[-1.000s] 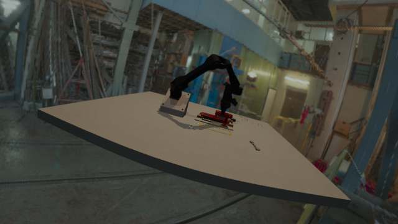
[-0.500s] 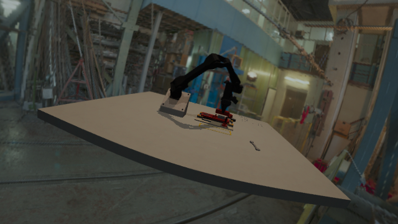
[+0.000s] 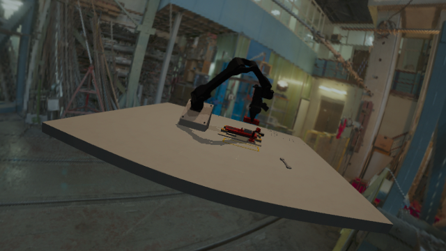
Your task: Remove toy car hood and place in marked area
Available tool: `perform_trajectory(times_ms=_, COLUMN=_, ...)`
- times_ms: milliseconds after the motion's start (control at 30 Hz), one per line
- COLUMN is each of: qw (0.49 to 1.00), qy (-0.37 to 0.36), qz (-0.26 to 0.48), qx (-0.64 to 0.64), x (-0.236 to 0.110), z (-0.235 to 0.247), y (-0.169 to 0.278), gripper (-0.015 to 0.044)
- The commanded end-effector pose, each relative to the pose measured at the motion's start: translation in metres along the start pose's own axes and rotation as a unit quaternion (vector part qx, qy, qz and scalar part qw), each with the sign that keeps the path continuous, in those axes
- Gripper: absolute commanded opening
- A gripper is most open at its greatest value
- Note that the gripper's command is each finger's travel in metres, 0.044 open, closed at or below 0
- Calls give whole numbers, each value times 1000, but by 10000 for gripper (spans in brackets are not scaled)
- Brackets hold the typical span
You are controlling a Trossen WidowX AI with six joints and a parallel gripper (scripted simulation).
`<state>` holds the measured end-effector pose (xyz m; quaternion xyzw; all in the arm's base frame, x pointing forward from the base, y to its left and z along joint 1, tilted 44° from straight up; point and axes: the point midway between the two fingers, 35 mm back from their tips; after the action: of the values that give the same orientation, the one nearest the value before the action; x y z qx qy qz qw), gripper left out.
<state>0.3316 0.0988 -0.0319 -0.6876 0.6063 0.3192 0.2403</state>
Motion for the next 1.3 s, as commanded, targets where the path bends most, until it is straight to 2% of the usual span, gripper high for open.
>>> perform_trajectory(times_ms=0, qw=1000, qy=-2, qz=-2, qx=2, x=-3, z=-21, y=-2, gripper=0)
perform_trajectory(times_ms=633, qw=1000, qy=-5, qz=-3, qx=2, x=-8, z=-118, y=12, gripper=0)
perform_trajectory(times_ms=1267, qw=1000, qy=4, qz=1, qx=6, x=-7, z=-205, y=53, gripper=0)
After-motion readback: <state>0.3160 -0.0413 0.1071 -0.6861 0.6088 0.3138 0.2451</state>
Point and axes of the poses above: the point midway between the two fingers, 35 mm back from their tips, its own x axis out along the fingers, its own z axis across the jaws, y = z × x, and after that the axes turned 6 degrees about -x, right-handed
